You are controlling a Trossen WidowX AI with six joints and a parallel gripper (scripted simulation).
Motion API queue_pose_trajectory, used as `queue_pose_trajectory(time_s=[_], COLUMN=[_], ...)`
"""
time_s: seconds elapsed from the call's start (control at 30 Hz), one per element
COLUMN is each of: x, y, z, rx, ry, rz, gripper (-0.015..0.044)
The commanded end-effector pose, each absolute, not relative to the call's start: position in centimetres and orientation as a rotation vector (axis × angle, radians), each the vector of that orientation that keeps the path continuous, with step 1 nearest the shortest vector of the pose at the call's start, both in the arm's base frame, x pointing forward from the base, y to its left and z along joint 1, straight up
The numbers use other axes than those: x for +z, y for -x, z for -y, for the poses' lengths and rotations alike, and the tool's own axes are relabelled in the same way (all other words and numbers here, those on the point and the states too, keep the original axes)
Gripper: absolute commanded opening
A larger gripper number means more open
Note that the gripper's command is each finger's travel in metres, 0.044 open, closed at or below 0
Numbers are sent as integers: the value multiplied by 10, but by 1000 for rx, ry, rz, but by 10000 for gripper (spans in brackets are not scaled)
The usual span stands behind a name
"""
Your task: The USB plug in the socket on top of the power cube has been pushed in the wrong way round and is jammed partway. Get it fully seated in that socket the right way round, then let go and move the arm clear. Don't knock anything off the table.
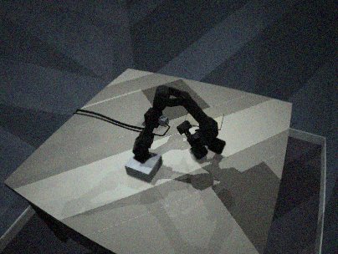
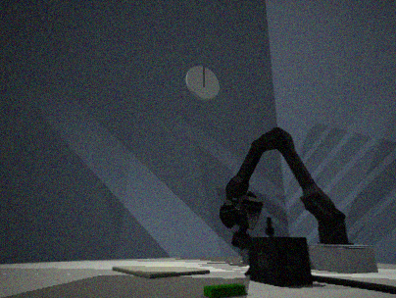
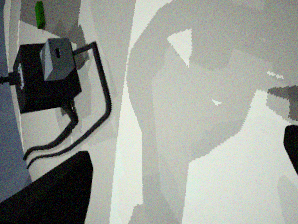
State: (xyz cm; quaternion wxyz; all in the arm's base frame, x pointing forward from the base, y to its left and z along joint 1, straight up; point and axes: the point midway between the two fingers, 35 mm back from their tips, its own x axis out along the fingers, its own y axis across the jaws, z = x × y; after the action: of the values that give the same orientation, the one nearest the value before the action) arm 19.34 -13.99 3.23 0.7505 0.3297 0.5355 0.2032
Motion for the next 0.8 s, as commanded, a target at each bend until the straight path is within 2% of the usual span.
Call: queue_pose_trajectory(time_s=[0.0,0.37,0.77], x=[37,55,94], y=[-211,-268,-294], z=[123,48,-78], rx=[531,855,1159], ry=[-521,166,915], rz=[-1283,-1422,-1284], gripper=[440,440,440])
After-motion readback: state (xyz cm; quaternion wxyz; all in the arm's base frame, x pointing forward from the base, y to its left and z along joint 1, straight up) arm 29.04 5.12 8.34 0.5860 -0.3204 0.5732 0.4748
